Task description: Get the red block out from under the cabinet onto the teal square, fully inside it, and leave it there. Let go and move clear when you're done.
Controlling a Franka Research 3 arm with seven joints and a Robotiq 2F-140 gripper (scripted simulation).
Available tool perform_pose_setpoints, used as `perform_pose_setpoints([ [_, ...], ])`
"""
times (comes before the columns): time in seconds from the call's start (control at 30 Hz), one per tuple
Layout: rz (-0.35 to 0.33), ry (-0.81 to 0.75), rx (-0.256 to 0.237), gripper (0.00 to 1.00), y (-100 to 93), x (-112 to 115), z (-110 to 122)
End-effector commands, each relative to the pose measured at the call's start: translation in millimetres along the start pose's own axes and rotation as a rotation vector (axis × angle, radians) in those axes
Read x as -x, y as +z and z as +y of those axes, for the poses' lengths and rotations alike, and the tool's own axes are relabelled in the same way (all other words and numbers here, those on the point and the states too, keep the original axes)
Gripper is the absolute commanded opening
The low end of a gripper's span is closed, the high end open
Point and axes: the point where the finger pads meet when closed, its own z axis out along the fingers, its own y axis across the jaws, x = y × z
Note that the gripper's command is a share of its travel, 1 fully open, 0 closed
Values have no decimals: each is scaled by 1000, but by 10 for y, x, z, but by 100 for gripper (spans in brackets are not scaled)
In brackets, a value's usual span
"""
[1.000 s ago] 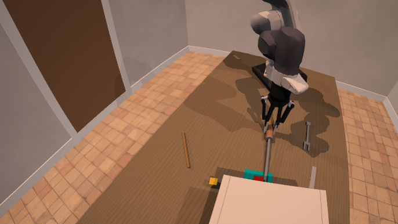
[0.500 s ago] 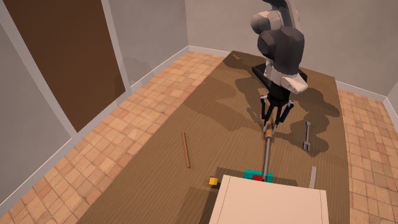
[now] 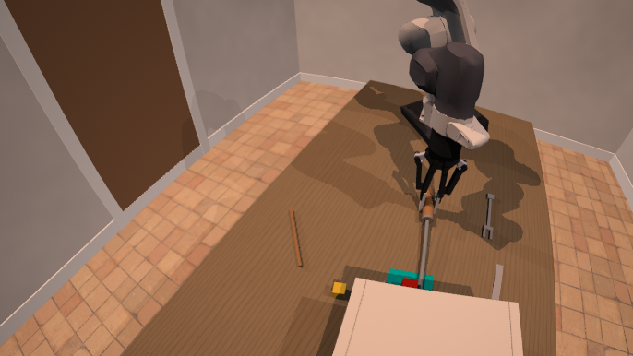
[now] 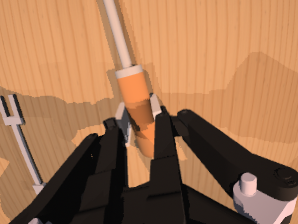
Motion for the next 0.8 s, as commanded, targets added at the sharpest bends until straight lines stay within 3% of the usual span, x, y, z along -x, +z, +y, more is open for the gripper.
perform_pose_setpoints([
  [0.0,5,6,-2,0,-9,-11,-4],
  [0.77,5,6,-2,0,-9,-39,-37],
])
